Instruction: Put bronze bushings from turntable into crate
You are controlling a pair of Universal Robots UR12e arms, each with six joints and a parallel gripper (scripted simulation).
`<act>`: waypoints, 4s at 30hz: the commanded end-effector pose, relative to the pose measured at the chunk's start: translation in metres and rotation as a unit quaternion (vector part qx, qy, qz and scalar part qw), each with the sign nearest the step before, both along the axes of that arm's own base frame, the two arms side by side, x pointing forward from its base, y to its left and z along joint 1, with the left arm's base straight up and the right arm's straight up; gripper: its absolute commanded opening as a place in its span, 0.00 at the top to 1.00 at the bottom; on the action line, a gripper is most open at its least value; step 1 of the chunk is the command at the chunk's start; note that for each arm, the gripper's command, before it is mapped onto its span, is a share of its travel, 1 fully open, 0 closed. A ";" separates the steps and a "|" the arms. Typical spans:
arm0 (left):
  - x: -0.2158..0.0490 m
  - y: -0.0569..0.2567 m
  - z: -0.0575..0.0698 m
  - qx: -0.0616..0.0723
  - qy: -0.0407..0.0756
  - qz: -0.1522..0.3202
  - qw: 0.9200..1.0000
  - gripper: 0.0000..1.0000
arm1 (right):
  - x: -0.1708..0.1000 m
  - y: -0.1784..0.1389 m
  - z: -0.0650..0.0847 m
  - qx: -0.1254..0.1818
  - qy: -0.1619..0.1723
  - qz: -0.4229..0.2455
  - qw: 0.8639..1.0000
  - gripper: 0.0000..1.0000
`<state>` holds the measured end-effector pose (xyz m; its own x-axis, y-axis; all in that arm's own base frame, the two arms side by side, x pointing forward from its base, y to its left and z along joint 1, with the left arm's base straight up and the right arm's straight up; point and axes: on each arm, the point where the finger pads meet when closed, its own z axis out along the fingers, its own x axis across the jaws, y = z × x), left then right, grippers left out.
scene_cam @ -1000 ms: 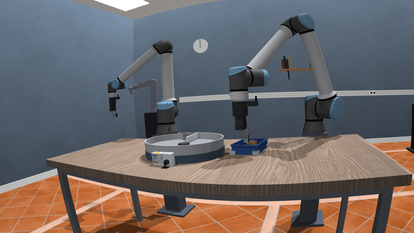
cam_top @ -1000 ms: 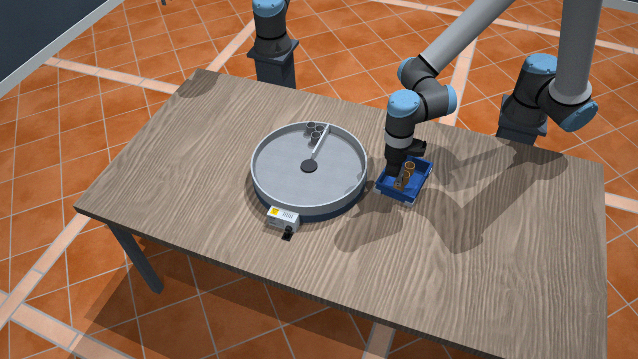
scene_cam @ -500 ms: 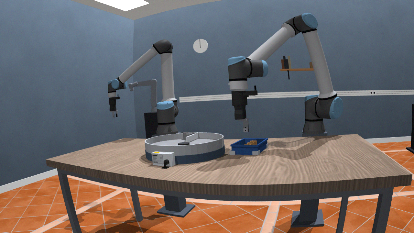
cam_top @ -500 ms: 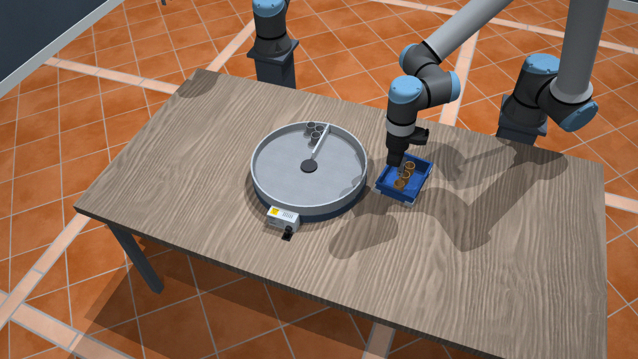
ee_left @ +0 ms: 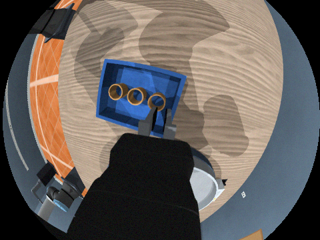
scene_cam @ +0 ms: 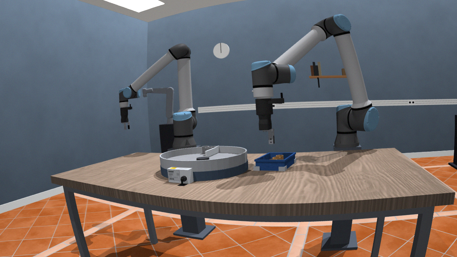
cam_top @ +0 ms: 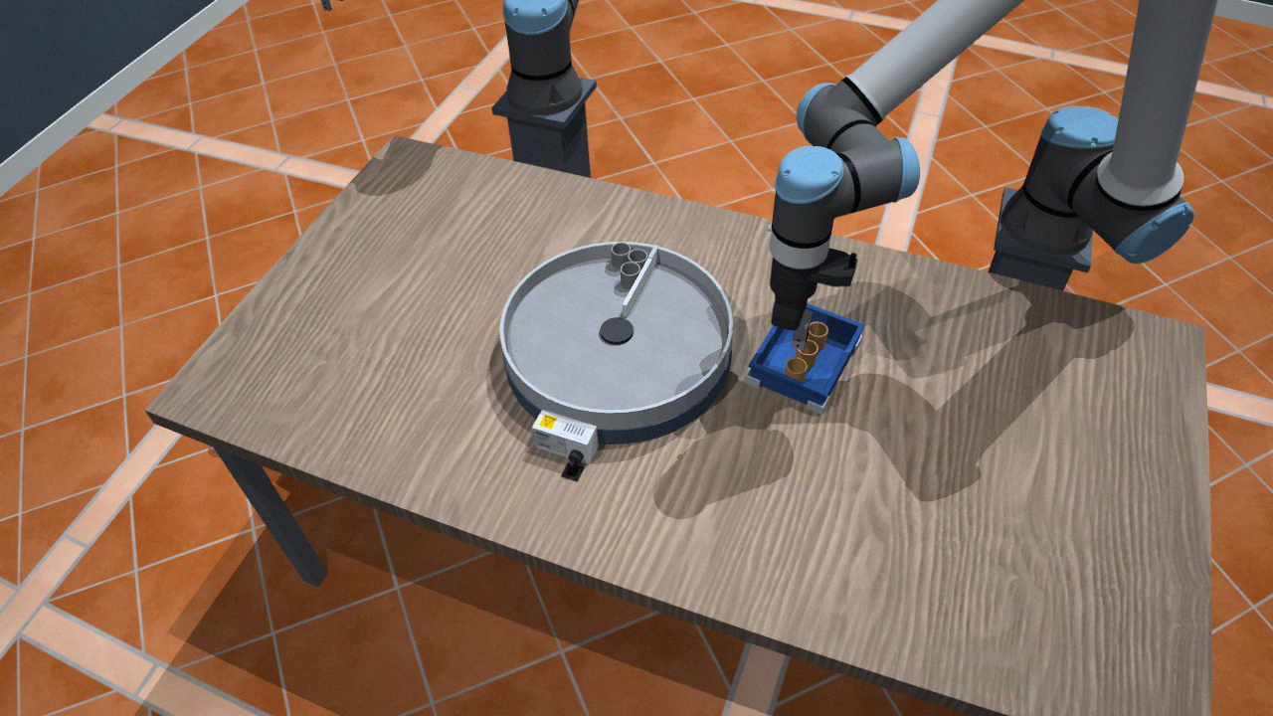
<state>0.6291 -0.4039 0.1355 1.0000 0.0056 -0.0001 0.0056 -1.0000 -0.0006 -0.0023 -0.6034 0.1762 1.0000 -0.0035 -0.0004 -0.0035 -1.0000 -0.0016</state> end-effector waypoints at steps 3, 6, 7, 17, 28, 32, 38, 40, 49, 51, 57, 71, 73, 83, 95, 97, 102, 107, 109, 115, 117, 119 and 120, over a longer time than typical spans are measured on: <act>0.001 -0.001 0.001 -0.001 -0.001 0.000 1.000 0.62 | 0.000 -0.001 0.001 -0.001 0.000 0.000 1.000 0.00; 0.001 -0.001 0.001 -0.001 -0.001 0.000 1.000 0.62 | 0.000 -0.001 0.001 -0.001 0.000 0.000 1.000 0.00; 0.001 -0.001 0.001 -0.001 -0.001 0.000 1.000 0.62 | 0.000 -0.001 0.001 -0.001 0.000 0.000 1.000 0.00; 0.001 -0.001 0.001 -0.001 -0.001 0.000 1.000 0.62 | 0.000 -0.001 0.001 -0.001 0.000 0.000 1.000 0.00; 0.001 -0.001 0.001 -0.001 -0.001 0.000 1.000 0.62 | 0.000 -0.001 0.001 -0.001 0.000 0.000 1.000 0.00; 0.001 -0.001 0.001 -0.001 -0.001 0.000 1.000 0.62 | 0.000 -0.001 0.001 -0.001 0.000 0.000 1.000 0.00; 0.001 -0.001 0.001 -0.001 -0.001 0.000 1.000 0.62 | 0.000 -0.001 0.001 -0.001 0.000 0.000 1.000 0.00; 0.001 -0.001 0.001 -0.001 -0.001 0.000 1.000 0.62 | 0.000 -0.001 0.001 -0.001 0.000 0.000 1.000 0.00; 0.001 -0.001 0.001 -0.001 -0.001 0.000 1.000 0.62 | 0.000 -0.001 0.001 -0.001 0.000 0.000 1.000 0.00; 0.001 -0.001 0.001 -0.001 -0.001 0.000 1.000 0.62 | 0.000 -0.001 0.001 -0.001 0.000 0.000 1.000 0.00; 0.001 -0.001 0.002 -0.001 -0.001 0.000 1.000 0.00 | 0.000 -0.001 0.001 -0.001 0.000 0.000 1.000 0.00; 0.000 -0.001 0.092 -0.001 -0.001 0.000 1.000 0.00 | 0.000 -0.001 0.001 -0.001 0.000 0.000 1.000 0.00; 0.000 -0.001 0.092 -0.001 -0.001 0.000 1.000 0.00 | 0.000 -0.001 0.001 -0.001 0.000 0.000 1.000 0.00; 0.000 -0.001 0.092 -0.001 -0.001 0.000 1.000 0.00 | 0.000 -0.001 0.001 -0.001 0.000 0.000 1.000 0.00; 0.000 -0.001 0.092 -0.001 -0.001 0.000 1.000 0.00 | 0.000 -0.001 0.001 -0.001 0.000 0.000 1.000 0.00; 0.000 -0.001 0.092 -0.001 -0.001 0.000 1.000 0.00 | 0.000 -0.001 0.001 -0.001 0.000 0.000 1.000 0.00; 0.000 -0.001 0.092 -0.001 -0.001 0.000 1.000 0.00 | 0.000 -0.001 0.001 -0.001 0.000 0.000 1.000 0.00; 0.000 -0.001 0.092 -0.001 -0.001 0.000 1.000 0.00 | 0.000 -0.001 0.001 -0.001 0.000 0.000 1.000 0.00; 0.000 -0.001 0.092 -0.001 -0.001 0.000 1.000 0.00 | 0.000 -0.001 0.001 -0.001 0.000 0.000 1.000 0.00; 0.000 -0.001 0.092 -0.001 -0.001 0.000 1.000 0.00 | 0.000 -0.001 0.001 -0.001 0.000 0.000 1.000 0.00; 0.000 -0.001 0.092 -0.001 -0.001 0.000 1.000 0.00 | 0.000 -0.001 0.001 -0.001 0.000 0.000 1.000 0.00; 0.000 -0.001 0.092 -0.001 -0.001 0.000 1.000 0.00 | 0.000 -0.001 0.001 -0.001 0.000 0.000 1.000 0.00; 0.000 -0.001 0.092 -0.001 -0.001 0.000 1.000 0.00 | 0.000 -0.001 0.001 -0.001 0.000 0.000 1.000 0.00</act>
<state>0.6291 -0.4039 0.2264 1.0000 0.0056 -0.0002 0.0056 -1.0000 -0.0006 -0.0023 -0.6034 0.1762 1.0000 -0.0035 -0.0004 -0.0035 -1.0000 -0.0016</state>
